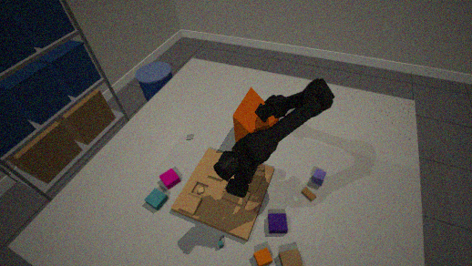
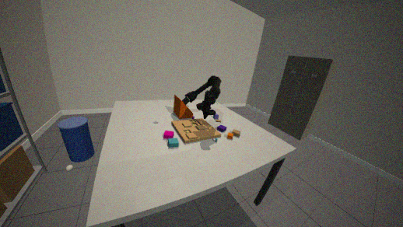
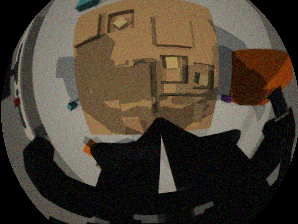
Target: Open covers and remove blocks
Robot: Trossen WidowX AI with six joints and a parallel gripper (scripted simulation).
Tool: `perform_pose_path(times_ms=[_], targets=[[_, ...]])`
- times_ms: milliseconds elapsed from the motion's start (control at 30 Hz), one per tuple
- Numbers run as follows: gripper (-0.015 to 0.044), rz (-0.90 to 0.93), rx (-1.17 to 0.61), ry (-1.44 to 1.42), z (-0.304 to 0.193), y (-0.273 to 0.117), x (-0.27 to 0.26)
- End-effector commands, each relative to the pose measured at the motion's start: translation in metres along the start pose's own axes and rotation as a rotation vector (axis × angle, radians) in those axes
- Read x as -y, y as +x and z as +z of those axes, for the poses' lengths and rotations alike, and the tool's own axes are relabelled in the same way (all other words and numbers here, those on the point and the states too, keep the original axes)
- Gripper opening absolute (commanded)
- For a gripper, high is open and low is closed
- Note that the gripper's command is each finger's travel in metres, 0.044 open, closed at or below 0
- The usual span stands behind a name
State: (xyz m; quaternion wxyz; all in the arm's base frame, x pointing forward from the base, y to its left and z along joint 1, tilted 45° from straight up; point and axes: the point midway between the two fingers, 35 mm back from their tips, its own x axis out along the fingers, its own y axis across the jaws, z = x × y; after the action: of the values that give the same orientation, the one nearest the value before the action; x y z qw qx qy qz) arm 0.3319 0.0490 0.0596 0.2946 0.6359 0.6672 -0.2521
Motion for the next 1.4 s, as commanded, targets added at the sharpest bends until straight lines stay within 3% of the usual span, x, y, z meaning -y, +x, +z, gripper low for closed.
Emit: perform_pose_path(times_ms=[0,1367], targets=[[0.0,0.001,-0.005,0.005,-0.001,0.0,0.0],[0.0,0.001,-0.004,0.005,-0.002,0.036,-0.002]])
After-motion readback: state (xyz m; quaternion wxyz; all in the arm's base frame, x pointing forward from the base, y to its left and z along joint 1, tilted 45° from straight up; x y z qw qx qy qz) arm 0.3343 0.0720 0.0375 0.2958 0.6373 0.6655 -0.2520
